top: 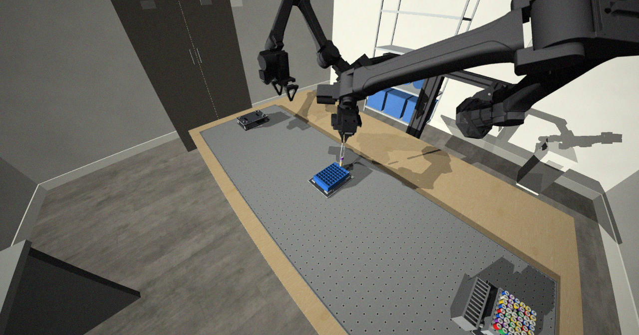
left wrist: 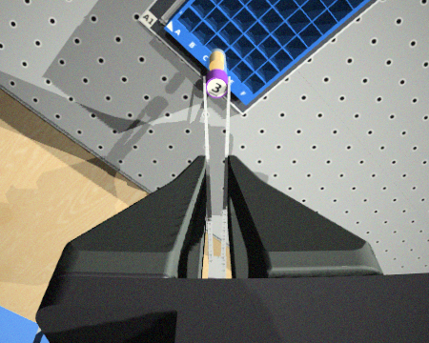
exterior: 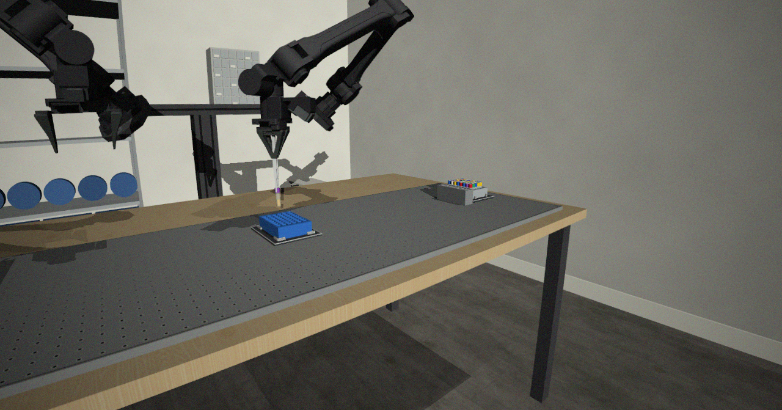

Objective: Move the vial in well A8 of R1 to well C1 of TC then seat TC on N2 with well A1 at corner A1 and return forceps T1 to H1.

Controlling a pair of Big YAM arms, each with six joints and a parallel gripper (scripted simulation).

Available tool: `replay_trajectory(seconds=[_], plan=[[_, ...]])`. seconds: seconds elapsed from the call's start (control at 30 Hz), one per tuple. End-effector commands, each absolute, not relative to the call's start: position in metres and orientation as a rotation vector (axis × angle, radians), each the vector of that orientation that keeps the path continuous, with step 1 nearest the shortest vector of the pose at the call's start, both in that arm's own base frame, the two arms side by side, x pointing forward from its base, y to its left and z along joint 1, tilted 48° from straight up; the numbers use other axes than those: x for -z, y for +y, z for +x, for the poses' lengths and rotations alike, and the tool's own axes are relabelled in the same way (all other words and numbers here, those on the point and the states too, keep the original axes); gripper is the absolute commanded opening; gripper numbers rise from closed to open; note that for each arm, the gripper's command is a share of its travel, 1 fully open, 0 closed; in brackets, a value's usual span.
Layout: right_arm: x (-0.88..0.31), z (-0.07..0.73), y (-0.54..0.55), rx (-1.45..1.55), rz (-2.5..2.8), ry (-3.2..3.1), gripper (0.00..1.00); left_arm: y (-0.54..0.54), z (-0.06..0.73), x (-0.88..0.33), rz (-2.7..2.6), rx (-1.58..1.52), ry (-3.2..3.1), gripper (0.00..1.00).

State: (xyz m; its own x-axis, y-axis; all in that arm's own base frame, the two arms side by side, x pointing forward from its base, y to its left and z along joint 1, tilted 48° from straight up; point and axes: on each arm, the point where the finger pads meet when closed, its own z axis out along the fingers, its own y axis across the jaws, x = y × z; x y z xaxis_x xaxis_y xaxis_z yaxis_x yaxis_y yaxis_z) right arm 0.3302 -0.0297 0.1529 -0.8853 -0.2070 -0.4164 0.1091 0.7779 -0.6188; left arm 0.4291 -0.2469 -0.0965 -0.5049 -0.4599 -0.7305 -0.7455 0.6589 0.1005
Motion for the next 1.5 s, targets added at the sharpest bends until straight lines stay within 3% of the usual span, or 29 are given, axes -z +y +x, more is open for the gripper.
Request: replay_trajectory(seconds=[0.0,1.47], plan=[[-0.161,0.335,-0.028,0.899,-0.057,2.486,1.00,-0.241,0.434,0.101,-0.936,-0.541,2.186,0.09],[-0.161,0.335,-0.028,0.899,-0.057,2.486,1.00,-0.233,0.439,0.109,-0.941,-0.553,2.192,0.09]])
